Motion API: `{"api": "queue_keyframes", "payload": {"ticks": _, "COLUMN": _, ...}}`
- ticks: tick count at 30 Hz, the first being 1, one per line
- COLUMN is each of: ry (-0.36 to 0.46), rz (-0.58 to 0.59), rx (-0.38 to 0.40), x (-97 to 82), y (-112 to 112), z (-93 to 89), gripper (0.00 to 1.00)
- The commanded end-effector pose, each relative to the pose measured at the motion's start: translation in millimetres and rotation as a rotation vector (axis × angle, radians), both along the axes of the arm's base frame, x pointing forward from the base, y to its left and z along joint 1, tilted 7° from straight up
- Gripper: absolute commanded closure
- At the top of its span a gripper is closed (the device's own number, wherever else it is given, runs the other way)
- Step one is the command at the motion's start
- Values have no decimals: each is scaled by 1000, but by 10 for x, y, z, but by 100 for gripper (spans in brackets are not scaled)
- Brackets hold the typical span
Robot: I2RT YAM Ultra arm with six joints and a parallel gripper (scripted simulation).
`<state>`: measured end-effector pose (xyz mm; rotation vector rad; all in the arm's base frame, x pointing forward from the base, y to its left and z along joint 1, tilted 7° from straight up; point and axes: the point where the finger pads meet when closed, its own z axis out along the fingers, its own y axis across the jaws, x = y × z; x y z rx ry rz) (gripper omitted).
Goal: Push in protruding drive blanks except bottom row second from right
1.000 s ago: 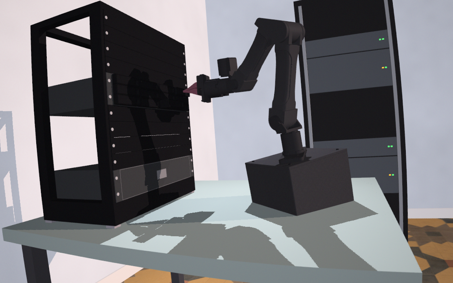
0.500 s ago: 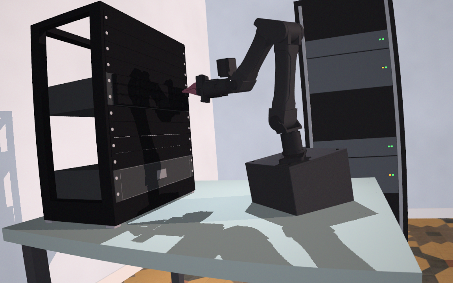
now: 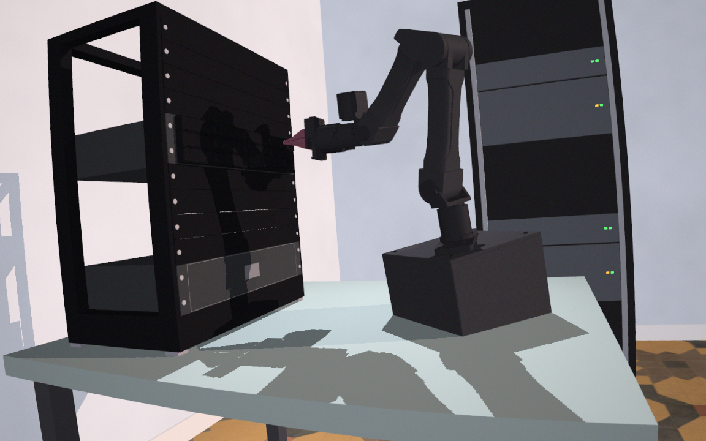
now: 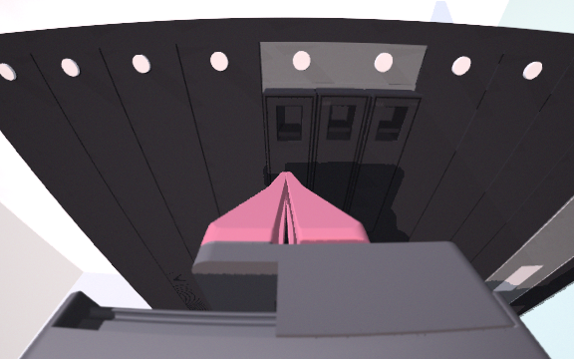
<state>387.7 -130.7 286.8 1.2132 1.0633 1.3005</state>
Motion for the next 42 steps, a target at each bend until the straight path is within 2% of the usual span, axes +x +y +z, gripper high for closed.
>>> {"api": "queue_keyframes", "payload": {"ticks": 1, "ry": 23, "rz": 17, "rx": -2, "x": 128, "y": 31, "z": -22, "gripper": 100}}
{"api": "queue_keyframes", "payload": {"ticks": 10, "ry": 23, "rz": 15, "rx": -2, "x": 178, "y": 34, "z": -35, "gripper": 100}}
{"api": "queue_keyframes", "payload": {"ticks": 31, "ry": 23, "rz": 17, "rx": -2, "x": 149, "y": 36, "z": -38, "gripper": 100}}
{"api": "queue_keyframes", "payload": {"ticks": 32, "ry": 23, "rz": 26, "rx": -3, "x": 124, "y": 53, "z": -41, "gripper": 100}}
{"api": "queue_keyframes", "payload": {"ticks": 33, "ry": 55, "rz": 27, "rx": 16, "x": 45, "y": 82, "z": -213, "gripper": 100}}
{"api": "queue_keyframes", "payload": {"ticks": 34, "ry": 29, "rz": 7, "rx": 1, "x": -63, "y": 29, "z": -102, "gripper": 100}}
{"api": "queue_keyframes", "payload": {"ticks": 42, "ry": 27, "rz": 8, "rx": 14, "x": -586, "y": 53, "z": -165, "gripper": 100}}
